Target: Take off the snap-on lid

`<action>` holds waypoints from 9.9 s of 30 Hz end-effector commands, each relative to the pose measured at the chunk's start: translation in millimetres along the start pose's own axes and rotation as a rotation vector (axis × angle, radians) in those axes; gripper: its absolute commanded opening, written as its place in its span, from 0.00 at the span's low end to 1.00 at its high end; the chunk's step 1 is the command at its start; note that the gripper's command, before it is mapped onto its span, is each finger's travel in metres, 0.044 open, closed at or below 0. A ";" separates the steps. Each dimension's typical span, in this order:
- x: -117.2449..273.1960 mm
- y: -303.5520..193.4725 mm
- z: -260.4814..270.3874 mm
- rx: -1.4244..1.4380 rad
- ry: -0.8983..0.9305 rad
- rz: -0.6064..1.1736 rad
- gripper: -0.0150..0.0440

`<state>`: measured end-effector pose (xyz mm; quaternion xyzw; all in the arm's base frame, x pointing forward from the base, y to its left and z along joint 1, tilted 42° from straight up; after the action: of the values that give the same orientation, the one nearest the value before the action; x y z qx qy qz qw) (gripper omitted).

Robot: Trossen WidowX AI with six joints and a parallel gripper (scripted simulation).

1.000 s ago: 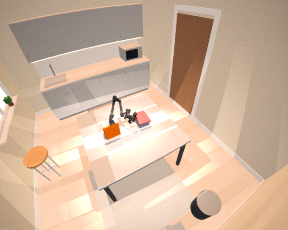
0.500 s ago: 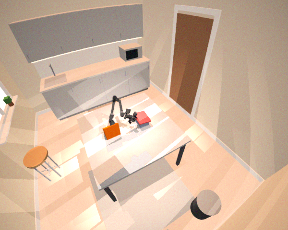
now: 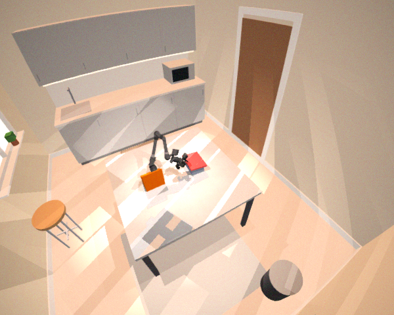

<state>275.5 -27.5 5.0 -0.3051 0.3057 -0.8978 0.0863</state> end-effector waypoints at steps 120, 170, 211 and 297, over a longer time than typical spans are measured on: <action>55.3 15.8 137.0 0.003 0.006 -0.010 0.25; 57.5 -66.8 137.8 -0.001 0.006 -0.007 0.25; 61.6 -149.0 144.7 -0.004 0.007 -0.004 0.25; 73.3 -320.9 160.8 -0.011 0.011 0.006 0.25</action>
<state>321.6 120.5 329.3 -0.3037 0.3097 -0.8964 0.0911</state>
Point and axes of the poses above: the point midway between the two fingers, 35 mm back from their tips, its own x axis back along the fingers, its own z axis across the jaws, y = z × x, the point moved 8 cm from there along x, back along the fingers, and after that the axes turned 7 degrees about x, right-handed, at the moved point
